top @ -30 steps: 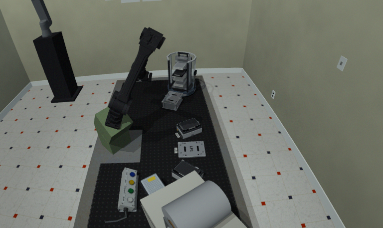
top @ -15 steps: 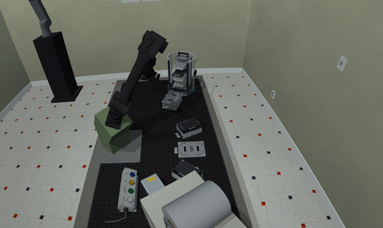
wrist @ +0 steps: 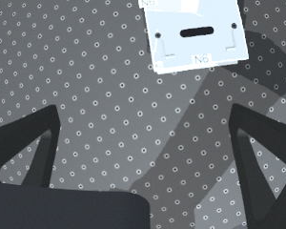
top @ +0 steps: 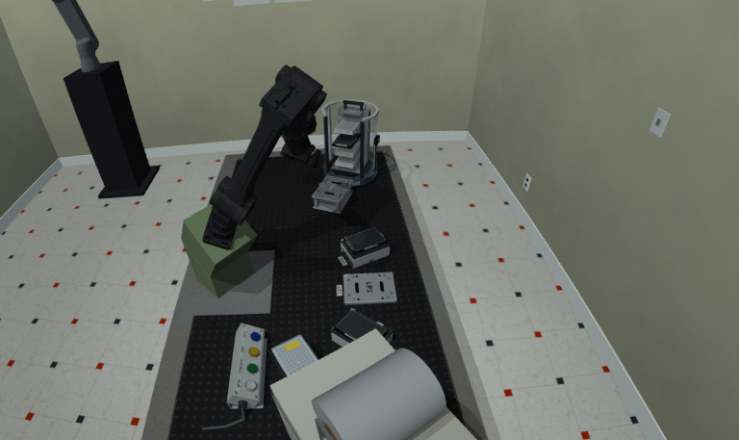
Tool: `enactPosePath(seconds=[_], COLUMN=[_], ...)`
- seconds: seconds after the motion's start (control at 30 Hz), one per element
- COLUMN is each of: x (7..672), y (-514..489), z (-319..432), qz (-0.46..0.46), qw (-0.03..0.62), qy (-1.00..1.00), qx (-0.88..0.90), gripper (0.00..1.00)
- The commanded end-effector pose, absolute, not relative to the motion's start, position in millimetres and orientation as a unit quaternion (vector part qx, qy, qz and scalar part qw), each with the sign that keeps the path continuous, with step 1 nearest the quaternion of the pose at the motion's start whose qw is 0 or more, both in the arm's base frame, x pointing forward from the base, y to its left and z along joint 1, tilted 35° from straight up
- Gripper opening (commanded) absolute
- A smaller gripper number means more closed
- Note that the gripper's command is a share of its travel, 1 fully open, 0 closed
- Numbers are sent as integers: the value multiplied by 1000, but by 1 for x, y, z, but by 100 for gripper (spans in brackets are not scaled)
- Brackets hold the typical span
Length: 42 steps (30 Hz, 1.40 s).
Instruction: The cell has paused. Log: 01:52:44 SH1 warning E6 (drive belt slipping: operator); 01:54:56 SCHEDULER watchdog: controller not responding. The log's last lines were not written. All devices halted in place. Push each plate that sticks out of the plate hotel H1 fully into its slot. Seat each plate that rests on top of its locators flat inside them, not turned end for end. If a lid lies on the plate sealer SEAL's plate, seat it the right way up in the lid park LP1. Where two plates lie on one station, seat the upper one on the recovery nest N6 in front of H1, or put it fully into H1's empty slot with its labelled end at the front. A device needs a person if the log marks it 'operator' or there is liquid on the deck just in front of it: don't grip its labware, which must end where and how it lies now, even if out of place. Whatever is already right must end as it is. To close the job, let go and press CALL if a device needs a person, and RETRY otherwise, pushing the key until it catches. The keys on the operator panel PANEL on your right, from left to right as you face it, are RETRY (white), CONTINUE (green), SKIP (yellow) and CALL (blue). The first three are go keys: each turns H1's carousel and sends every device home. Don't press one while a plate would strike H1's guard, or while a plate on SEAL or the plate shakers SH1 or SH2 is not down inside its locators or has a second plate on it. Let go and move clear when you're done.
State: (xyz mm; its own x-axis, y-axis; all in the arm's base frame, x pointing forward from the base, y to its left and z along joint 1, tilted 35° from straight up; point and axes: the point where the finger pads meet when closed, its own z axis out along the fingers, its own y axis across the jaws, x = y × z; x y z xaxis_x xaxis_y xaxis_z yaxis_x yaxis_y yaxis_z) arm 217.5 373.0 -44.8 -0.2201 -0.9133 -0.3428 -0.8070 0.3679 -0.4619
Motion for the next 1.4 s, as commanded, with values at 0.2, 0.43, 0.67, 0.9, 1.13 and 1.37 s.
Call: enactPosePath(seconds=[0.2,0.43,0.67,0.9,1.13,1.37], x=[237,253,269,277,284,288], y=[345,320,310,279,248,227], z=[-25,-7,13,24,39,50], qz=[-100,-109,-116,-127,-137,-142], qw=[276,272,276,268,262,256], qy=[798,833,859,873,888,903], qx=[-527,-469,-416,-388,-352,-315], gripper=[100,100,100,100,100,100])
